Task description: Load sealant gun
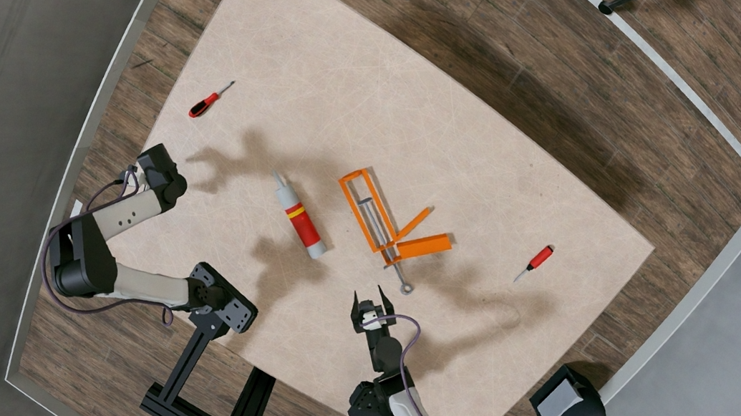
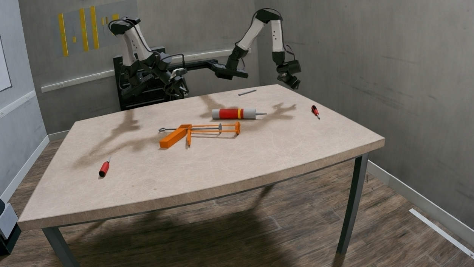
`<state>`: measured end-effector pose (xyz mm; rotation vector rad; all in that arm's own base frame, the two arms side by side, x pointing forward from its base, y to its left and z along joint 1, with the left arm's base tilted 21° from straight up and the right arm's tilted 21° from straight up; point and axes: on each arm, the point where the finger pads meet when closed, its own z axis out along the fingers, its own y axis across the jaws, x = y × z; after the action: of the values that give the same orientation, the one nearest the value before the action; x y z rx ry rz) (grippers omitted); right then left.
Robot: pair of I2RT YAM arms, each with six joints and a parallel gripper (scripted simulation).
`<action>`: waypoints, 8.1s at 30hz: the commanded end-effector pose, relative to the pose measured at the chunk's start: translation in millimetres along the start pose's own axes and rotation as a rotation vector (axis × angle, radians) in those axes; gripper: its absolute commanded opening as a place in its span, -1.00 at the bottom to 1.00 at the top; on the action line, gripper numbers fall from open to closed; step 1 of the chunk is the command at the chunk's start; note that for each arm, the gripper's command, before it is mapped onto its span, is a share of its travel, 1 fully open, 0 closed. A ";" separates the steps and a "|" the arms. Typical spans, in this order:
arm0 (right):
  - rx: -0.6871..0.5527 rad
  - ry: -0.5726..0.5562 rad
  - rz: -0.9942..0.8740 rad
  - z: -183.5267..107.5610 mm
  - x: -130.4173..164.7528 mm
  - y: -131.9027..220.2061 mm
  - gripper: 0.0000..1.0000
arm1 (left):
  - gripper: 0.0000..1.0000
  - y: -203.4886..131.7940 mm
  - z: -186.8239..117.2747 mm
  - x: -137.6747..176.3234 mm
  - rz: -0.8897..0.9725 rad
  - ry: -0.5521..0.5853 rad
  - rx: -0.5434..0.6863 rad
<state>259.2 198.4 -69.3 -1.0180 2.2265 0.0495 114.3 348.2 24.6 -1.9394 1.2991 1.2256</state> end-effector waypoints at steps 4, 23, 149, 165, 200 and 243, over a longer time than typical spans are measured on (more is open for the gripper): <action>0.012 0.008 0.169 -0.2 -6.3 -12.8 0.24 | 0.83 -39.2 -21.0 24.0 0.144 0.062 0.094; 0.061 0.093 0.516 -0.5 13.8 -37.2 0.24 | 0.83 -118.1 -100.5 82.9 0.443 0.132 0.334; 0.663 0.305 2.323 -52.3 134.5 -116.2 0.24 | 0.83 88.9 -476.1 477.0 2.140 -0.076 1.141; 0.658 0.302 2.318 -52.9 132.5 -115.4 0.24 | 0.83 77.2 -443.4 496.8 2.166 -0.091 1.095; 0.658 0.302 2.318 -52.9 132.5 -115.4 0.24 | 0.83 67.0 -438.7 524.7 2.147 -0.090 1.146; 0.658 0.302 2.318 -52.9 132.5 -115.4 0.24 | -0.91 69.5 -431.6 527.0 2.161 -0.090 1.133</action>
<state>240.9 12.3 -85.5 2.1361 2.0424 0.1098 298.5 -253.3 -230.4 0.8333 2.9093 0.5606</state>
